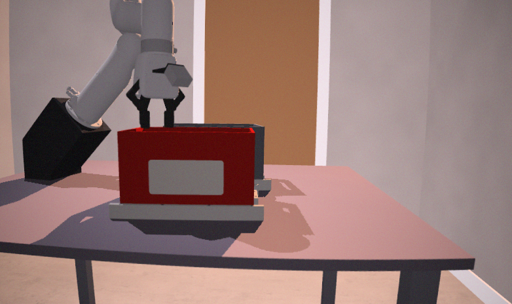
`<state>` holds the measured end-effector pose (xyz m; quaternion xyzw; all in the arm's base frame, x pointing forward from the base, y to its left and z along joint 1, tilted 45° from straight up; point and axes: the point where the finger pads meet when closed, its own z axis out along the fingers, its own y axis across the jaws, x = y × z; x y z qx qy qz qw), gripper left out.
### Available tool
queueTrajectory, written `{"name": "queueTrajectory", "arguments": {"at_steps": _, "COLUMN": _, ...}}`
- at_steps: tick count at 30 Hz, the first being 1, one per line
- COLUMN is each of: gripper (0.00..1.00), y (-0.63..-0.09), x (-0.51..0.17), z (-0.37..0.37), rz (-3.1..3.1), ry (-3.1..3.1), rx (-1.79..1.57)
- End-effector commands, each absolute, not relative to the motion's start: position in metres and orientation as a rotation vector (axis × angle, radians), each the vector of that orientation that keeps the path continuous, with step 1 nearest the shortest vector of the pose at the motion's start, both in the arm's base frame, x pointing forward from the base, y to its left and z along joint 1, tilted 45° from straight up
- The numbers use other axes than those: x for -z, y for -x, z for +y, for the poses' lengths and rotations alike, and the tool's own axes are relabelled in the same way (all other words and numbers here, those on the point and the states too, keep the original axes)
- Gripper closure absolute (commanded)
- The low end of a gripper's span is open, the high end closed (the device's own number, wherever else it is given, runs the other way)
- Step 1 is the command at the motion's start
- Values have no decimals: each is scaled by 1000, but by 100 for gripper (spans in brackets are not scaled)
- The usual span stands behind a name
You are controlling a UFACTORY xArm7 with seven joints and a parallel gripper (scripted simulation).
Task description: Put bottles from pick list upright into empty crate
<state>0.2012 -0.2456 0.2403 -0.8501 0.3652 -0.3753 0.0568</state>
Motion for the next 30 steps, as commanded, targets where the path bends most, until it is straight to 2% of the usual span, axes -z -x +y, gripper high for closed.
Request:
{"name": "queueTrajectory", "arguments": {"at_steps": 1, "gripper": 35, "y": -205, "x": -237, "z": -248, "rz": 1109, "ry": 2578, "rx": 1142}}
{"name": "queueTrajectory", "arguments": {"at_steps": 30, "gripper": 35, "y": -227, "x": -214, "z": -253, "rz": 1109, "ry": 2578, "rx": 1142}}
